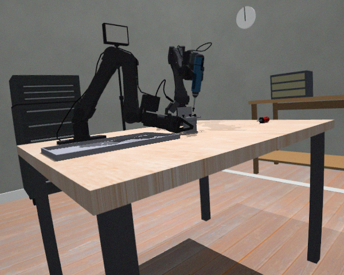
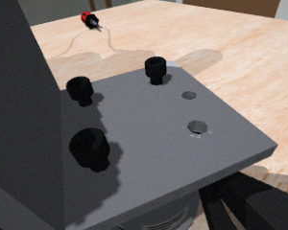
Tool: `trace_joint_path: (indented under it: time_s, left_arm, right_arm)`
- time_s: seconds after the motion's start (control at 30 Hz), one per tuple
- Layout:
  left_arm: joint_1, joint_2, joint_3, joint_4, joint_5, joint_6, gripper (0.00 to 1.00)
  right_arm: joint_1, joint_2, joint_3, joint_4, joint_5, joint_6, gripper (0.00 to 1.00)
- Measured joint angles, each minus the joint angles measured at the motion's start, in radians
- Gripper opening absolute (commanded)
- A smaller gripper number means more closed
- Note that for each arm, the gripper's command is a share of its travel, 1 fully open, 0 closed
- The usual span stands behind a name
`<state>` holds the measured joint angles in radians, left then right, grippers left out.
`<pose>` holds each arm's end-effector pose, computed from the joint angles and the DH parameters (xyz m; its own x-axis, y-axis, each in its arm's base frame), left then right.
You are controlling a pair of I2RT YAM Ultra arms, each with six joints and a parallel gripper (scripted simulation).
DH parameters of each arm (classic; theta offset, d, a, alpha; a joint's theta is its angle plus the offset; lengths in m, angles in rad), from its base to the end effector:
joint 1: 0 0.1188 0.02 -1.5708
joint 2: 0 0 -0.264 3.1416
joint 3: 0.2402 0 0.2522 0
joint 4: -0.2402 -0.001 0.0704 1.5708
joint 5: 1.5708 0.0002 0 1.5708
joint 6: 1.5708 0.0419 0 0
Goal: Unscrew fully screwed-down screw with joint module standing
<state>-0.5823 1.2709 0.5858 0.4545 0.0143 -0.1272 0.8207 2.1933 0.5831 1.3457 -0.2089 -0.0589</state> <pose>0.2332 -0.1531 0.2366 -0.2606 0.0197 -0.9653 0.5328 0.8367 -0.1267 0.2190 0.2493 0.0568 -0.1277 -0.2216 -0.9667 -0.8612 0.5083 -0.0027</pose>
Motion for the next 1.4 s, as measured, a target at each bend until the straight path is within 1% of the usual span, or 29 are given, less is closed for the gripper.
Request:
trace_joint_path:
  time_s: [0.33,0.67,0.87,1.2,1.4]
  left_arm:
    - [0.034,0.016,0.023,-0.066,-0.001,-0.039,0.42]
    - [0.106,0.063,0.081,-0.175,-0.002,-0.093,0.42]
    - [0.115,0.061,0.082,-0.198,-0.002,-0.111,0.42]
    - [0.185,0.106,0.142,-0.303,-0.003,-0.164,0.42]
    - [0.199,0.106,0.146,-0.331,-0.004,-0.183,0.42]
  right_arm:
    - [0.000,0.000,0.000,0.000,0.000,0.000,0.59]
    - [0.000,0.000,0.000,0.000,0.000,0.000,0.59]
    - [0.000,0.000,0.000,0.000,0.000,0.000,0.59]
    - [0.000,0.000,0.000,0.000,0.000,0.000,0.59]
    - [0.000,0.000,0.000,0.000,0.000,0.000,0.59]
